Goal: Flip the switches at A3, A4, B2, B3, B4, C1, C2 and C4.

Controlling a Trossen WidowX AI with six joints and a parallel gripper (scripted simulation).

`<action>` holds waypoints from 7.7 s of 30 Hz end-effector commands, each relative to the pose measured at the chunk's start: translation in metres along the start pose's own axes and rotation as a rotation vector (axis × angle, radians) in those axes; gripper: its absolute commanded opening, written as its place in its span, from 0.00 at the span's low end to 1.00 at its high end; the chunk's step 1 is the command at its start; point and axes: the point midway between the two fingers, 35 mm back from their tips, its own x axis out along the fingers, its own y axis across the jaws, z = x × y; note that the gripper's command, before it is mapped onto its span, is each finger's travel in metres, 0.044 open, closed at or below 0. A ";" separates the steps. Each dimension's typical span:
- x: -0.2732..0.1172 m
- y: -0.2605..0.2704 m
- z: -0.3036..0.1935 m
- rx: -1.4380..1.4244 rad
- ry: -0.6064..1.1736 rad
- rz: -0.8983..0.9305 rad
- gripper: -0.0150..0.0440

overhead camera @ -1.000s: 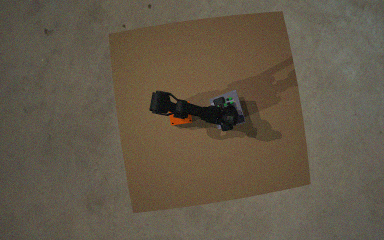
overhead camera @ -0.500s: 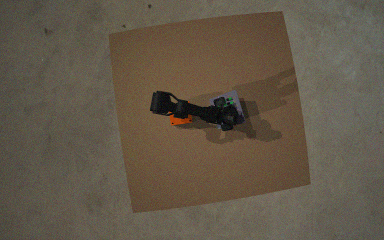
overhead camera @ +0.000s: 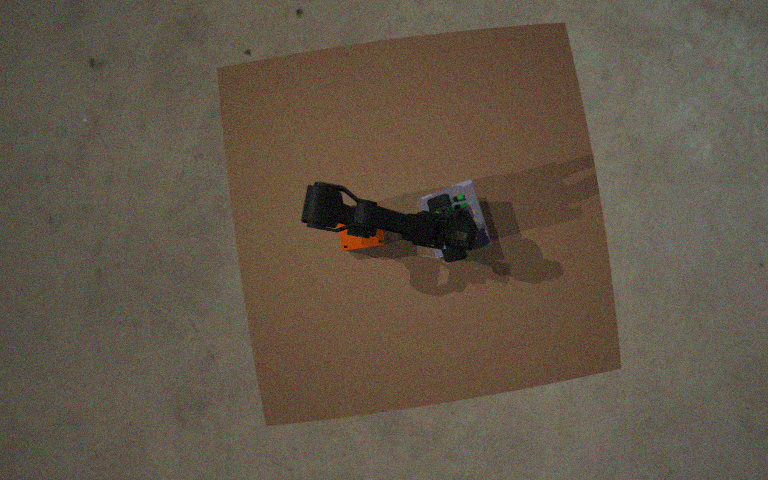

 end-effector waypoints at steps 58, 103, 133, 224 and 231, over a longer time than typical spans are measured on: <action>-0.008 0.079 -0.041 0.008 0.007 0.004 0.25; -0.002 0.079 -0.041 0.008 0.007 0.004 0.25; 0.002 0.079 -0.041 0.008 0.007 0.004 0.25; -0.003 0.053 -0.041 0.006 0.007 0.002 0.25; -0.002 0.053 -0.041 0.006 0.007 0.002 0.25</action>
